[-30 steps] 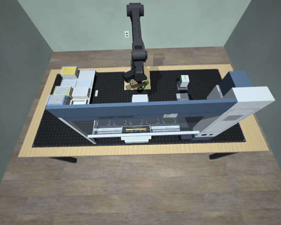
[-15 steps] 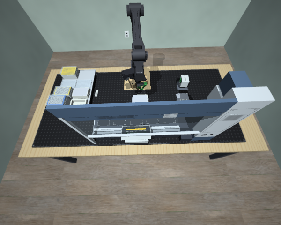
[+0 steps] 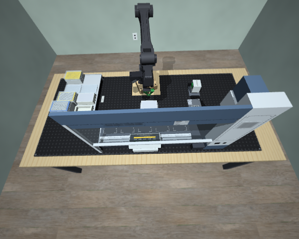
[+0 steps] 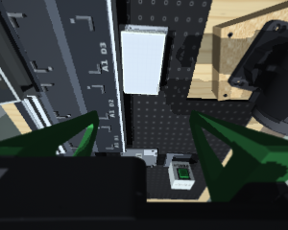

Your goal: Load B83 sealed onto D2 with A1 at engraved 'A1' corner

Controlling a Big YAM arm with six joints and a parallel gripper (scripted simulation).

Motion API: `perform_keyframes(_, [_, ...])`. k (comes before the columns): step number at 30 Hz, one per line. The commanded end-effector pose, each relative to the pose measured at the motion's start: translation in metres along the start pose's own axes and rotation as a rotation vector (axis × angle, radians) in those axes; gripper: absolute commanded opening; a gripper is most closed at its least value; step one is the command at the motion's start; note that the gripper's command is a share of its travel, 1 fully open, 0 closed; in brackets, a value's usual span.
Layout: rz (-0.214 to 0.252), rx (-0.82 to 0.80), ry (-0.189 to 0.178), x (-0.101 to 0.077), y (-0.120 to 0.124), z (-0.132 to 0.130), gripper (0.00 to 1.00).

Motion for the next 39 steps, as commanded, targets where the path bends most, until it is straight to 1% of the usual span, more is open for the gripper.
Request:
perform_keyframes(1, [-0.002, 0.058, -0.006, -0.004, 0.002, 0.000, 1.00])
perform_keyframes(2, [-0.006, 0.053, -0.037, -0.014, -0.001, 0.008, 1.00])
perform_keyframes(3, [-0.008, 0.060, -0.067, -0.023, -0.002, 0.025, 1.00])
perform_keyframes(6, [-0.008, 0.061, -0.067, -0.023, -0.002, 0.026, 1.00])
perform_keyframes(7, [-0.008, 0.061, -0.061, -0.023, -0.002, 0.025, 1.00])
perform_keyframes(10, [-0.009, 0.060, -0.074, -0.026, -0.002, 0.024, 1.00])
perform_keyframes(39, [-0.009, 0.061, -0.074, -0.026, -0.002, 0.024, 1.00])
Point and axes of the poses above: the point where the finger pads meet when closed, its own x axis out along the fingers, its own z axis across the jaws, y = z × x, the point moved 1 cm from there along -x, back along the fingers, and after that the axes turned 8 degrees about -x, right-handed, at the moved point
